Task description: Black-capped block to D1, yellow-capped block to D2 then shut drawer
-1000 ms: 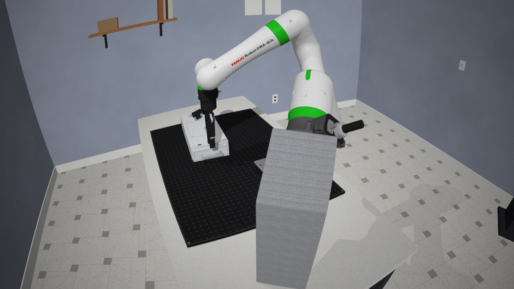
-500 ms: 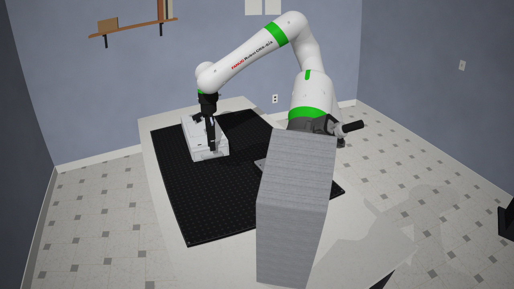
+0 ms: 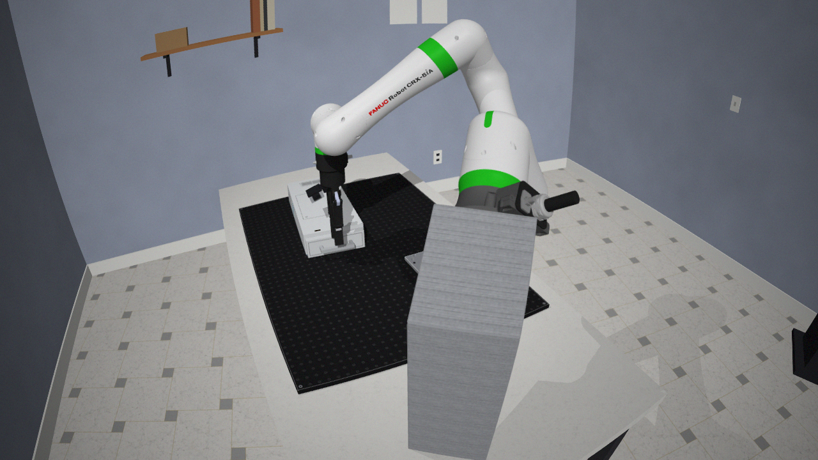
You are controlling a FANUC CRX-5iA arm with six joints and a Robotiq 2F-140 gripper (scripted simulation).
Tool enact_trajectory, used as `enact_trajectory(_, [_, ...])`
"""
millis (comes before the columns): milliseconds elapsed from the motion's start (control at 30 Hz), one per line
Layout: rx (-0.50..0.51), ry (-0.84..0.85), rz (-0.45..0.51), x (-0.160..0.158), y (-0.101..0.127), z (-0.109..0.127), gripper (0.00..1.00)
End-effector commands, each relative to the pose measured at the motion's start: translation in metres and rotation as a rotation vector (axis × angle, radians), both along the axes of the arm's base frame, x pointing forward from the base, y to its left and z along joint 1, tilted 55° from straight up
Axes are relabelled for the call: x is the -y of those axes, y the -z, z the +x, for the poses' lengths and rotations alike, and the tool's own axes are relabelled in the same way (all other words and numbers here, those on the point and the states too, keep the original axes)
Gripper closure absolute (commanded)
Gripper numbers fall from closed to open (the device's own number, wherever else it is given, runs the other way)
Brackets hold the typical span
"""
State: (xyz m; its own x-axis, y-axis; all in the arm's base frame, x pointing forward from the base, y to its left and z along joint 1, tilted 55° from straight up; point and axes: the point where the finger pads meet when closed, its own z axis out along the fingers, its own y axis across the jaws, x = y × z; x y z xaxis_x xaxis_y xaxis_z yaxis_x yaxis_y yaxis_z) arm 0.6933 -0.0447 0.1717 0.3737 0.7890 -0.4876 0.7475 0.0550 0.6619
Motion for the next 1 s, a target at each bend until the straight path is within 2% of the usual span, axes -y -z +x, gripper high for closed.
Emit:
enact_trajectory(0, [0.001,-0.001,0.0,0.001,0.001,0.002,0.66])
enact_trajectory(967, [0.001,-0.001,0.0,0.021,0.02,0.02,0.66])
